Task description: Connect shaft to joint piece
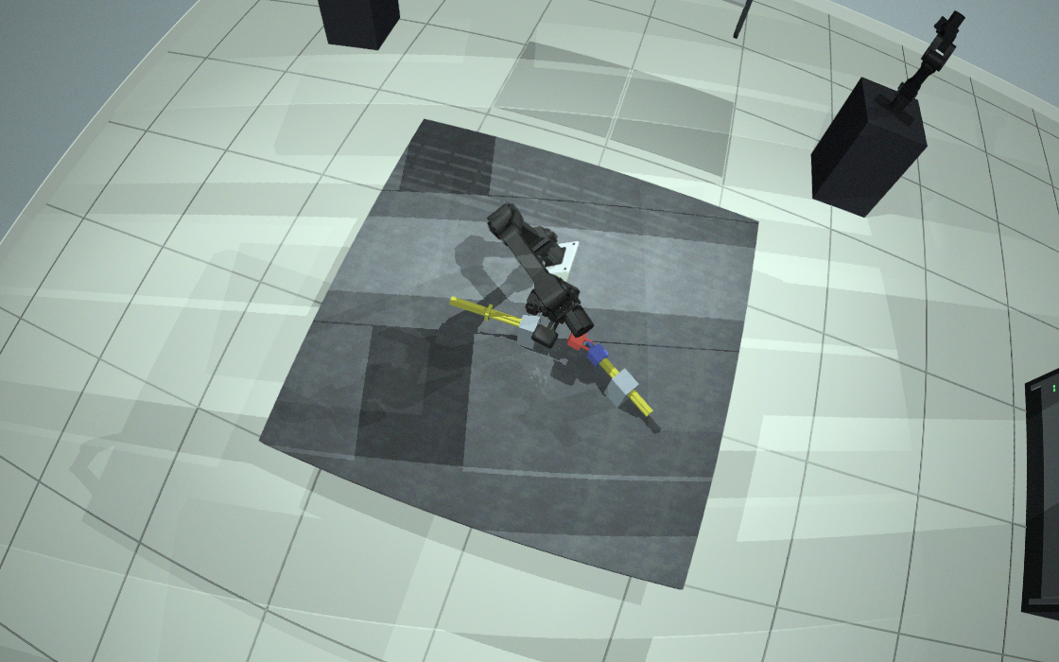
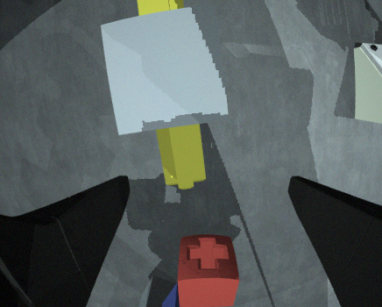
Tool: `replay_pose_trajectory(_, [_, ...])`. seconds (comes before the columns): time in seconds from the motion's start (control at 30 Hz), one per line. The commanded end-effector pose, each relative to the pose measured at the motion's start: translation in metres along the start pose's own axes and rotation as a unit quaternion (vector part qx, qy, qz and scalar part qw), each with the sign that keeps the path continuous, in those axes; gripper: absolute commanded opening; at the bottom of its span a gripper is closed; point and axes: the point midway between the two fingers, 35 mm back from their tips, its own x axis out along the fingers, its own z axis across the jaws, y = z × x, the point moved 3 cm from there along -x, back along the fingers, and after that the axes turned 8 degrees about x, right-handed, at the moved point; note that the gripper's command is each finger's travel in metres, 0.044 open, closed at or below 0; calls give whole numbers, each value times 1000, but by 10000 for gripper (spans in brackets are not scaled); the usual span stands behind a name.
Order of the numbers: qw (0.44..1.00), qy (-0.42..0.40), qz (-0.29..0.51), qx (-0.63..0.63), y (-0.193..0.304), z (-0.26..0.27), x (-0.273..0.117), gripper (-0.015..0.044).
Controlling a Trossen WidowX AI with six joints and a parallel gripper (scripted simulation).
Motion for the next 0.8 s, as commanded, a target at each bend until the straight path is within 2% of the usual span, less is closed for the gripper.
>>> replay_pose_trajectory(0.0, [1000, -2, -1, -2, 0, 0, 16, 440])
replay_pose_trajectory(0.17, [1000, -2, -1, -3, 3, -1, 21, 440])
replay_pose_trajectory(0.77, [1000, -2, 1, -1, 68, -12, 18, 440])
